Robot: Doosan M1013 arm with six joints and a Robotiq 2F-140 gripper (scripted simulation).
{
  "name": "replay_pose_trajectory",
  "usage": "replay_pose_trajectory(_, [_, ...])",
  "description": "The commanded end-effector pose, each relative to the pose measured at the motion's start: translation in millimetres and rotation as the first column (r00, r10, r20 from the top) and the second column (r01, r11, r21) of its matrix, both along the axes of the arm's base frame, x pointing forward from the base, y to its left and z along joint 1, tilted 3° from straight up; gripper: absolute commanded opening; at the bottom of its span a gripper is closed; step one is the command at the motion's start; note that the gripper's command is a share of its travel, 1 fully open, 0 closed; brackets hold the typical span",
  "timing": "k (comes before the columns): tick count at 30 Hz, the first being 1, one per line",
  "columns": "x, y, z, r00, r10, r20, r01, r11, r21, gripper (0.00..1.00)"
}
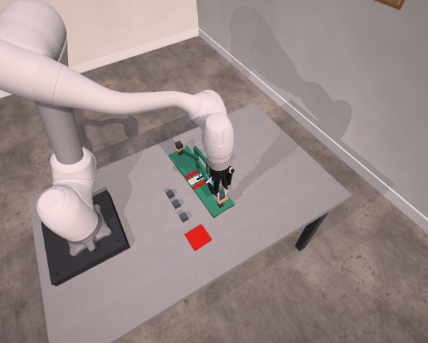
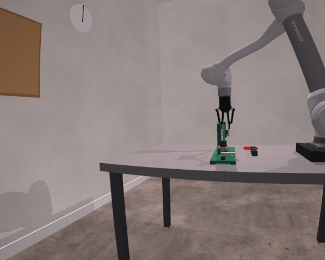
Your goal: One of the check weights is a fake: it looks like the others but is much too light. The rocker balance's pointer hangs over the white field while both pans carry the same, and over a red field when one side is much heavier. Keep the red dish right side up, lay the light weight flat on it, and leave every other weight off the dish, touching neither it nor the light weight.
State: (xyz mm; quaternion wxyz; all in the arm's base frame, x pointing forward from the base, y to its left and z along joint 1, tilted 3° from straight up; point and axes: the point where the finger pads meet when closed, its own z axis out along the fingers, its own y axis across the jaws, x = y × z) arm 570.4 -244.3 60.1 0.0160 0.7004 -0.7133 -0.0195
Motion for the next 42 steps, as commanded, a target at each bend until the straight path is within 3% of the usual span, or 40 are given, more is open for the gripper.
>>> replay_pose_trajectory(1, [-0.1,1.1,-2.9,1.0,0.0,0.0,0.0,1.0,0.0,0.24])
replay_pose_trajectory(42, [-0.5,4.6,-12.2,1.0,0.0,0.0,0.0,1.0,0.0,0.24])
